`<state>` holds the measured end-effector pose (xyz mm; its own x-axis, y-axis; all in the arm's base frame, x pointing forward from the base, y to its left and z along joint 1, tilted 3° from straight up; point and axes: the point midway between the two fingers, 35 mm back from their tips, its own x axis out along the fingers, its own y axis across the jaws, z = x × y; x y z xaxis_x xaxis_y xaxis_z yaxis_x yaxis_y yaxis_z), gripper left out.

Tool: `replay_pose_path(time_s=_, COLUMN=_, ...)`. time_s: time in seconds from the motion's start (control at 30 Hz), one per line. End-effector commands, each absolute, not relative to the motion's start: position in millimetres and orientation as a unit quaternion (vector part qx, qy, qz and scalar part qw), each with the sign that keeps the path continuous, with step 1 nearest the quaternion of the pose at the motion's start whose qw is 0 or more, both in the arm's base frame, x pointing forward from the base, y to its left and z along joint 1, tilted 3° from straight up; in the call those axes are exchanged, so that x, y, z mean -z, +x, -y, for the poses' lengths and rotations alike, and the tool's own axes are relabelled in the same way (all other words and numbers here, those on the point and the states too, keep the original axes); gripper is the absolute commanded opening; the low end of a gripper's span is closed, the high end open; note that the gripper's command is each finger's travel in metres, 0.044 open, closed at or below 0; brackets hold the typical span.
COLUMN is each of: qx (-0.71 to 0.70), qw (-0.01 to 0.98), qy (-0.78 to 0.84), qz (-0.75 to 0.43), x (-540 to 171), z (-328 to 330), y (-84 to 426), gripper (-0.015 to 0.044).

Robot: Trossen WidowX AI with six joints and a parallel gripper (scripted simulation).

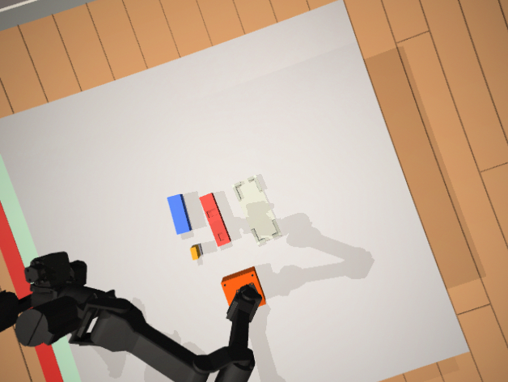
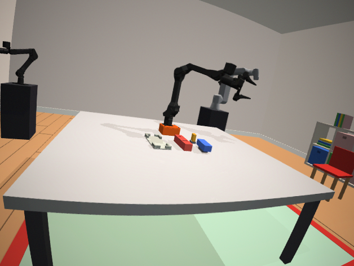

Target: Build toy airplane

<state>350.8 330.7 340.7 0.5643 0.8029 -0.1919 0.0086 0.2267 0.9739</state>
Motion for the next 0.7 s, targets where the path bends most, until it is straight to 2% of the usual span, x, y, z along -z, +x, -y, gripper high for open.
replay_pose_path(time_s=0.0, qx=-0.205, qw=0.762, qy=0.479, qz=-0.385, x=-284, z=-285, y=379, gripper=0.0440)
replay_pose_path(time_s=0.33, qx=-0.047, qw=0.833, qy=0.287, qz=-0.471, x=-182, z=-159, y=390, gripper=0.0440)
replay_pose_path(time_s=0.5, qx=0.011, qw=0.816, qy=0.184, qz=-0.548, x=-140, z=-91, y=366, gripper=0.0440)
replay_pose_path(time_s=0.67, qx=0.038, qw=0.760, qy=0.088, qz=-0.643, x=-109, z=-28, y=322, gripper=0.0440)
